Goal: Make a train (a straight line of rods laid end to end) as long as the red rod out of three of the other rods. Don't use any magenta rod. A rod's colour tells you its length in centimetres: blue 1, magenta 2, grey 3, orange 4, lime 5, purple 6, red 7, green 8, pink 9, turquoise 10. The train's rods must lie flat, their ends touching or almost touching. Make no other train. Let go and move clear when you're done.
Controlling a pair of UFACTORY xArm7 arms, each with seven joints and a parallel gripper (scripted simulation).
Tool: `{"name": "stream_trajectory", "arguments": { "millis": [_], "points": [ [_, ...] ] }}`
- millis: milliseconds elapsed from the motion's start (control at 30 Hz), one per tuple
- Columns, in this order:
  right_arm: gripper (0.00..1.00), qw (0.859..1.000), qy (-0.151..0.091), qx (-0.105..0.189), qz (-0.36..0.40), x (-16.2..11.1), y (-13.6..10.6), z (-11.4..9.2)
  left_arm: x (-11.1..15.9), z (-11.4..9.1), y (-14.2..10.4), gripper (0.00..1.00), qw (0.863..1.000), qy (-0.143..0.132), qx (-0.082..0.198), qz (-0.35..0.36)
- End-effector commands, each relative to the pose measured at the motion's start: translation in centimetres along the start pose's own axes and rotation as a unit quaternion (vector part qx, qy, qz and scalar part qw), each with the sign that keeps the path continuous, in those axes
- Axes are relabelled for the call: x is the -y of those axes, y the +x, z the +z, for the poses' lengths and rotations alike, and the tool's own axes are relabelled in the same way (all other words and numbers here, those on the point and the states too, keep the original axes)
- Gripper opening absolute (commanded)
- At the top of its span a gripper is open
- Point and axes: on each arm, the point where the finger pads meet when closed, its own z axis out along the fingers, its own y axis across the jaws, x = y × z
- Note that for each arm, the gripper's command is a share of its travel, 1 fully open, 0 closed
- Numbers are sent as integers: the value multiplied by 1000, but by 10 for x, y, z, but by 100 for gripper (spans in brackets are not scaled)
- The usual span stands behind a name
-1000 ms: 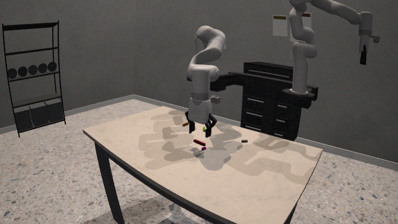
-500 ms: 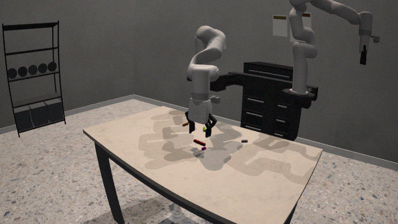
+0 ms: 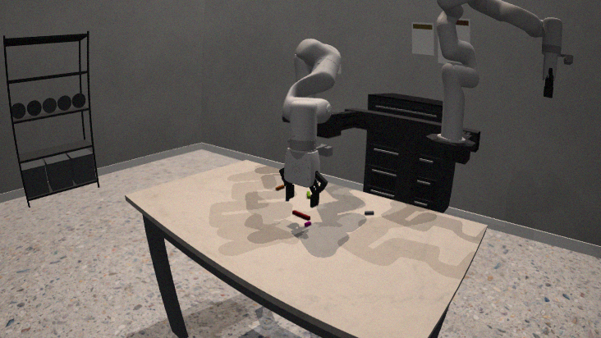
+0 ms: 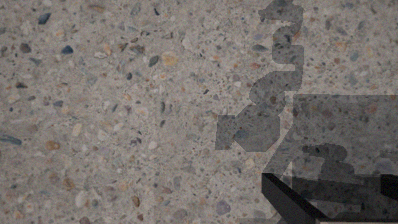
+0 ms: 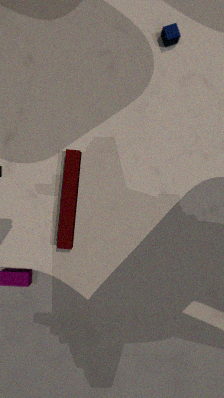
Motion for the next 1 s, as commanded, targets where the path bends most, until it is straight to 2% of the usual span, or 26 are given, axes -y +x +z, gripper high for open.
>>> {"name": "stream_trajectory", "arguments": {
  "millis": [0,567,733,867,933,967],
  "points": [
    [100,1000,-2,2,0,-2,-2,-3,0,-2,1,100,1000,0,-3,0],
    [100,1000,-2,3,-9,1,-3,-3,0,-2,1,100,1000,0,-3,0],
    [100,998,-2,5,-57,15,-6,-4,0,-2,1,100,1000,0,-3,0],
    [100,991,-2,7,-132,35,-8,-4,0,-2,1,100,1000,0,-3,0],
    [100,991,-2,7,-132,35,-8,-4,0,-2,1,100,1000,0,-3,0],
    [100,988,-1,8,-157,42,-7,-4,0,-2,1,100,1000,0,-3,0]
  ]
}}
